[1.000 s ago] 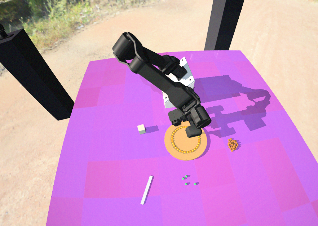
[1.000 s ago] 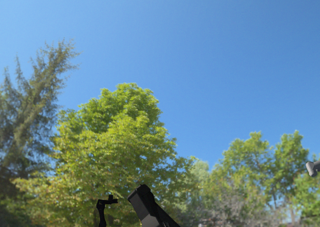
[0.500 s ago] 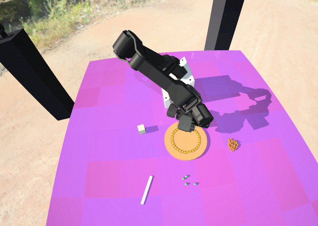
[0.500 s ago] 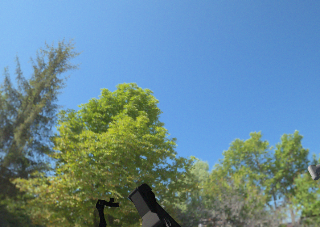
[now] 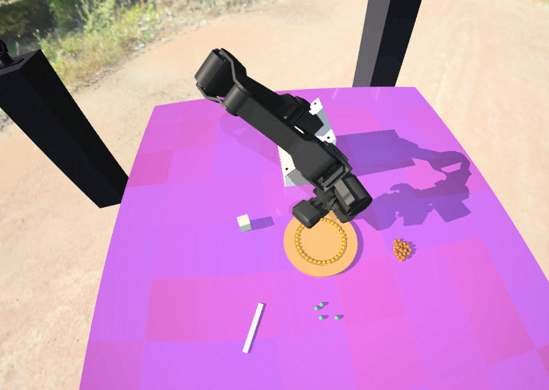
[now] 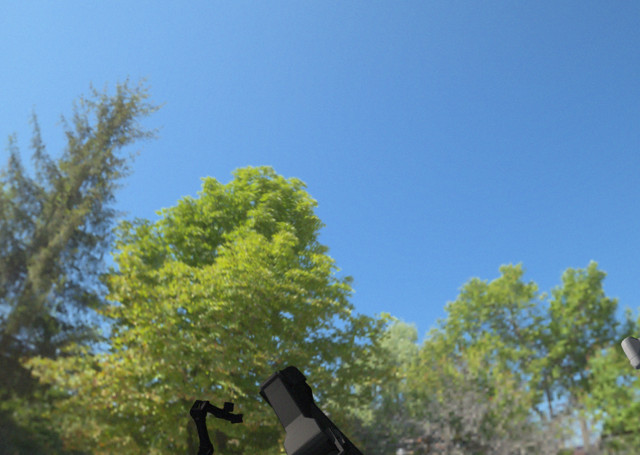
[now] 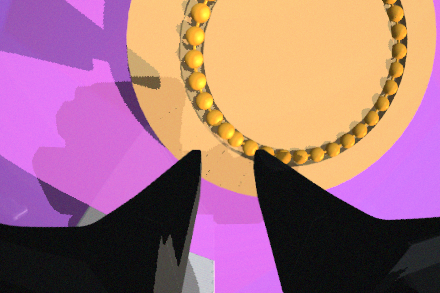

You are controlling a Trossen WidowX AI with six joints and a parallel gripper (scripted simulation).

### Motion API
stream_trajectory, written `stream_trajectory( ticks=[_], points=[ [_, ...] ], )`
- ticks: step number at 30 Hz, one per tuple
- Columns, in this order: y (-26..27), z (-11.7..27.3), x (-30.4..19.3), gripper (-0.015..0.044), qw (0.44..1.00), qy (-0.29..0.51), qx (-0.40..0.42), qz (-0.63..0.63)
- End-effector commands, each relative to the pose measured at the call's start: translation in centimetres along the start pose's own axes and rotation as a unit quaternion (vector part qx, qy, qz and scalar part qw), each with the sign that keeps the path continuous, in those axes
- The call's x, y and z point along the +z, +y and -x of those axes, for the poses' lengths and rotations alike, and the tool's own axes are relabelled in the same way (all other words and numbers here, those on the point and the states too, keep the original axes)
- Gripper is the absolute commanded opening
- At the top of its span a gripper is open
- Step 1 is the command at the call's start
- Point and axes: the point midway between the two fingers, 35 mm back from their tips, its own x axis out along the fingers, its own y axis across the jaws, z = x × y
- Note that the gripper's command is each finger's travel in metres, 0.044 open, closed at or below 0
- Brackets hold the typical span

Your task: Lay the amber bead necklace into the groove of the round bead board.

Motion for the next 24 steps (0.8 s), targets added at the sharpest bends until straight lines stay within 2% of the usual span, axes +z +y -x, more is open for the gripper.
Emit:
stream_trajectory(
  ticks=[1,13,20,24],
  points=[
    [-0.1,0.9,0.1,0.0120,0.933,-0.003,0.004,0.361],
    [-0.1,0.9,0.1,0.0120,0.933,-0.003,0.004,0.361],
    [-0.1,-0.8,0.0,0.0120,0.933,-0.002,0.004,0.361],
    [-0.3,-0.2,0.3,0.0120,0.934,-0.007,0.000,0.356]
  ],
)
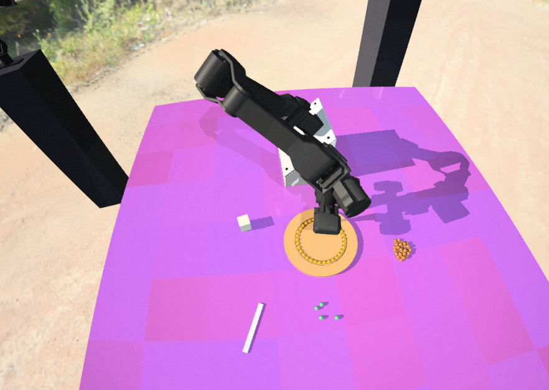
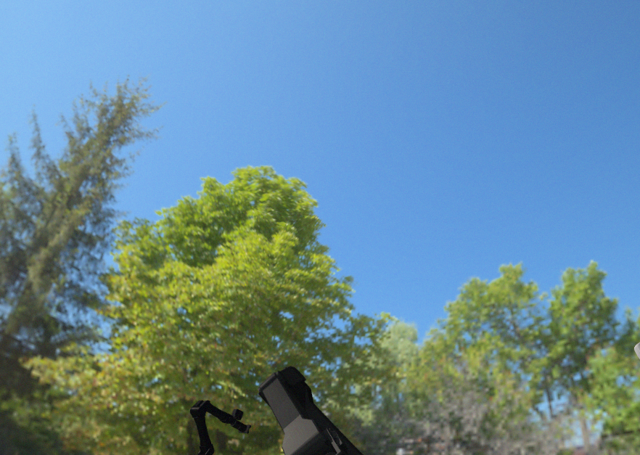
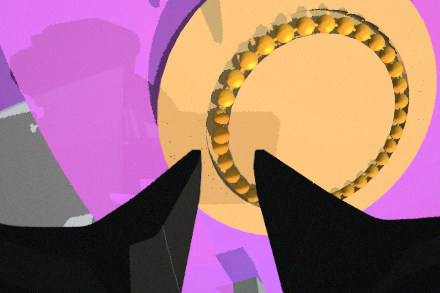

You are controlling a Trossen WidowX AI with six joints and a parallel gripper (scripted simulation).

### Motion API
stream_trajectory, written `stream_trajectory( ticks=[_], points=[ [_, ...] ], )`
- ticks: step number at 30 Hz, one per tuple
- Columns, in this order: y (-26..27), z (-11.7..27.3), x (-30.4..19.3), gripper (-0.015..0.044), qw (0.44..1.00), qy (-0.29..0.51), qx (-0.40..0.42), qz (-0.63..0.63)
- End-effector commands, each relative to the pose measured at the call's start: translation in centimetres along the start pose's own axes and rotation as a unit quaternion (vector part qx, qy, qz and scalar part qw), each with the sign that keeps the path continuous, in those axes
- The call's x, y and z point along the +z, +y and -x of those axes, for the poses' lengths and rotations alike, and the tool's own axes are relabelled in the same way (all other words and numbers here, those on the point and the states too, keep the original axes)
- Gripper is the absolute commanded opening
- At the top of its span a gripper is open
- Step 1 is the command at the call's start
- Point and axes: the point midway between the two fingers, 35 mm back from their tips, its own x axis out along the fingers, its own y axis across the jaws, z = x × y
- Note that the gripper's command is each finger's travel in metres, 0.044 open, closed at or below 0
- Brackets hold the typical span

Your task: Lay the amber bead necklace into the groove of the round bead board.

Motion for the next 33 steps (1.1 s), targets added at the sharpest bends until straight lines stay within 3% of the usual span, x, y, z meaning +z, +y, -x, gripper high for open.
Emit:
stream_trajectory(
  ticks=[1,22,27,33],
  points=[
    [-0.1,-0.1,0.0,0.0120,1.000,0.000,-0.001,-0.002],
    [0.3,-2.9,-0.1,0.0120,1.000,0.003,0.003,0.002],
    [0.1,-2.7,-0.1,0.0000,1.000,0.000,0.002,-0.001],
    [0.1,-2.7,-0.1,0.0000,1.000,0.000,0.002,-0.001]
  ],
)
